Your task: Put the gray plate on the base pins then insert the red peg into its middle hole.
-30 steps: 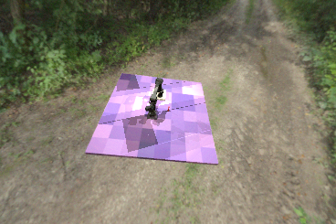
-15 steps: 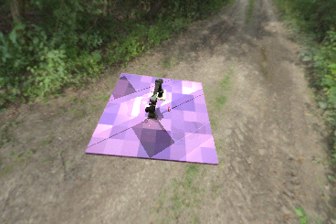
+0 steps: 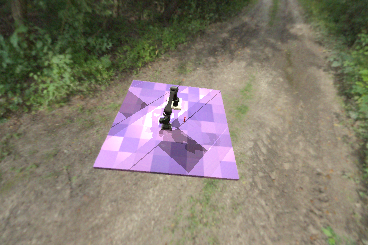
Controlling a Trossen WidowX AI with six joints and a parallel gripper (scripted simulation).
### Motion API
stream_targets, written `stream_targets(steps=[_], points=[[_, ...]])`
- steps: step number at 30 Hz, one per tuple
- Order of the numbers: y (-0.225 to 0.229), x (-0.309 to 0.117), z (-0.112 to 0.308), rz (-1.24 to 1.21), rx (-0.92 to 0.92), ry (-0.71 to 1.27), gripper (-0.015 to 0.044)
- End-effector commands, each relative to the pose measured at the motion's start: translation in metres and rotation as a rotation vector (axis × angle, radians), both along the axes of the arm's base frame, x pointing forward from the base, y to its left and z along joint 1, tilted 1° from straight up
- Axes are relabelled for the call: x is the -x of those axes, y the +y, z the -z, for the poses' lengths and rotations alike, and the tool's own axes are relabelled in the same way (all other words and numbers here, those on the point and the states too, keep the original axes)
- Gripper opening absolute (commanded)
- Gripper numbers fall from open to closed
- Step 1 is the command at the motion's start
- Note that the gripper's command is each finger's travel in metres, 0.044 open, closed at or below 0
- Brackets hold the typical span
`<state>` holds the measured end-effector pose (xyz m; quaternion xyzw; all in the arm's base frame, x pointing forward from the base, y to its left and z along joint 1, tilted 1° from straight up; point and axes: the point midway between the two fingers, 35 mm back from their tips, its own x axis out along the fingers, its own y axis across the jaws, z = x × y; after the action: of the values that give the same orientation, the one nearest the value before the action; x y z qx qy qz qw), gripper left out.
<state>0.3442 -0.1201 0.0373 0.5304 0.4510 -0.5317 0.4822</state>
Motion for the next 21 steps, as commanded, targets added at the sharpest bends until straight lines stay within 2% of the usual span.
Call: stream_targets(steps=[1, 15, 19, 21], points=[[0.000, 0.000, -0.001, 0.000, 0.000, -0.001, 0.0079], [0.000, 0.000, -0.001, 0.000, 0.000, -0.001, 0.0440], [0.000, -0.001, -0.003, 0.000, 0.000, -0.001, 0.0440], [-0.001, -0.003, -0.021, -0.001, 0.000, -0.001, 0.0440]])
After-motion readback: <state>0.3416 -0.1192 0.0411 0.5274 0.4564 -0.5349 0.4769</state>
